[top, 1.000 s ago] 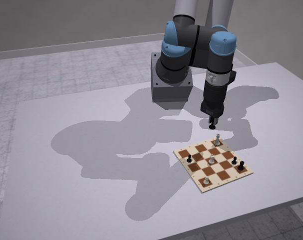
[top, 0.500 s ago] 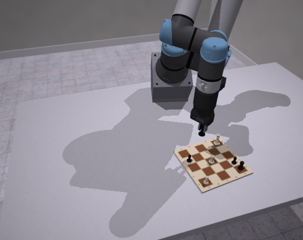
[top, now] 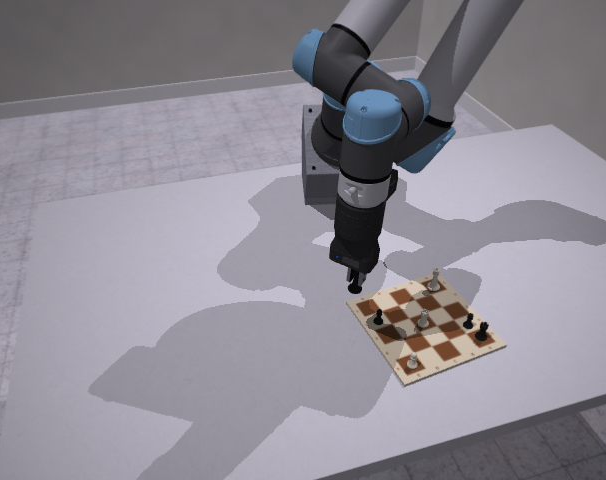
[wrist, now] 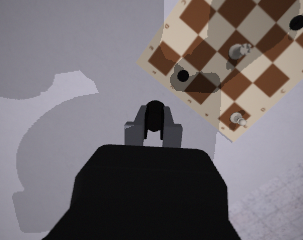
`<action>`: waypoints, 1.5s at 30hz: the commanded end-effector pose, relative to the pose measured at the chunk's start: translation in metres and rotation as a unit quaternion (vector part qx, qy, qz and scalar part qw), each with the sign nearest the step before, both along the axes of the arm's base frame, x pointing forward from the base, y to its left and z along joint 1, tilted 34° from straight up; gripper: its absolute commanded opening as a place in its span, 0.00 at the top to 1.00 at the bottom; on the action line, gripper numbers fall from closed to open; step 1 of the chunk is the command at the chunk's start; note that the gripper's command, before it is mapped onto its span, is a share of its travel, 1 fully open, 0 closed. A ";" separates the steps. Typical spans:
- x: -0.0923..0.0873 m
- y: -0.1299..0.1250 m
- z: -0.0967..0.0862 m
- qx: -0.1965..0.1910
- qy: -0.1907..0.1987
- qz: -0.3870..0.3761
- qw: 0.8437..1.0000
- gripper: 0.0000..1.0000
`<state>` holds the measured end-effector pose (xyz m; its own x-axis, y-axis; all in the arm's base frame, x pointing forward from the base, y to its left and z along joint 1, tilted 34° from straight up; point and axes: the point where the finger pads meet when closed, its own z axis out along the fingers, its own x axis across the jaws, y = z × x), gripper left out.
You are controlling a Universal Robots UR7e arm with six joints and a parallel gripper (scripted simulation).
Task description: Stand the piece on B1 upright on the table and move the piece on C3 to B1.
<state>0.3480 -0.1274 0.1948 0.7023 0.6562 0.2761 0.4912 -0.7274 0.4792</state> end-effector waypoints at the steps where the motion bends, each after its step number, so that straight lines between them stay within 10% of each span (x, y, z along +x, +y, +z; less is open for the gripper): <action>1: 0.006 -0.011 0.002 0.006 -0.007 0.029 1.000 1.00; 21: 0.007 -0.010 -0.003 0.007 -0.005 0.030 1.000 1.00; 45: 0.041 -0.019 -0.055 0.008 -0.004 0.031 0.999 1.00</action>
<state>0.3759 -0.1416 0.1545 0.6562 0.6937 0.2969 0.5361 -0.7055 0.4635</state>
